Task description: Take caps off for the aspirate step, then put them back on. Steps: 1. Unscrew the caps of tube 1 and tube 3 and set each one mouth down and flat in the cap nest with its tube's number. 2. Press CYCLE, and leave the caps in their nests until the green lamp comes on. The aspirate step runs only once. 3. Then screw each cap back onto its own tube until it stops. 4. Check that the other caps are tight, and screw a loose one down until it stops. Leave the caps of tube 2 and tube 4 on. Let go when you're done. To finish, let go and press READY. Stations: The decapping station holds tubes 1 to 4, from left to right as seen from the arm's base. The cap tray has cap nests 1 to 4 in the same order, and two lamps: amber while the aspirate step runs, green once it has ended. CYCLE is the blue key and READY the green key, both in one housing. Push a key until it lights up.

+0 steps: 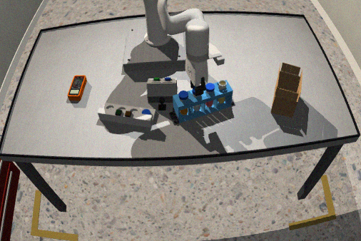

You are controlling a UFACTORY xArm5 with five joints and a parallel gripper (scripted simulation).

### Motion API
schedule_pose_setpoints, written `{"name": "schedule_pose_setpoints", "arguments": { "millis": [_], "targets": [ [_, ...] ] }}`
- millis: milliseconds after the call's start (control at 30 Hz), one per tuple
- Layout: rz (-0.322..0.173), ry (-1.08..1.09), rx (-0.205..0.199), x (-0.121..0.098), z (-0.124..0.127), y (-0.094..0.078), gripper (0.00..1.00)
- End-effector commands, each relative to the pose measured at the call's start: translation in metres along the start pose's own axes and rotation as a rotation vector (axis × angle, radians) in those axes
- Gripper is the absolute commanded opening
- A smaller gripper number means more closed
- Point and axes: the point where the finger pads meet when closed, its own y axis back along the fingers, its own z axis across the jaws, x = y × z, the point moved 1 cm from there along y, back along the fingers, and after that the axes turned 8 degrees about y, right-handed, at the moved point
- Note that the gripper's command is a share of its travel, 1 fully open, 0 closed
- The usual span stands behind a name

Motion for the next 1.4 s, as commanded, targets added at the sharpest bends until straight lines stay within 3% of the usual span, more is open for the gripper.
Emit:
{"name": "schedule_pose_setpoints", "arguments": {
  "millis": [0, 133, 533, 700, 833, 1267, 1367],
  "targets": [
    [0.0, 0.0, -0.004, 0.0, 0.001, 0.002, 0.0],
    [0.0, 0.0, -0.004, 0.0, 0.001, 0.002, 0.0],
    [0.0, 0.0, -0.005, 0.0, 0.001, 0.037, 0.0],
    [0.0, 0.0, -0.005, 0.0, 0.001, 0.037, 0.0],
    [-0.001, 0.297, -0.004, -0.028, -0.014, 0.037, 0.0],
    [-0.002, 0.692, -0.003, -0.063, -0.032, 0.037, 0.0],
    [-0.003, 0.871, -0.003, -0.079, -0.041, 0.037, 0.0]
  ]
}}
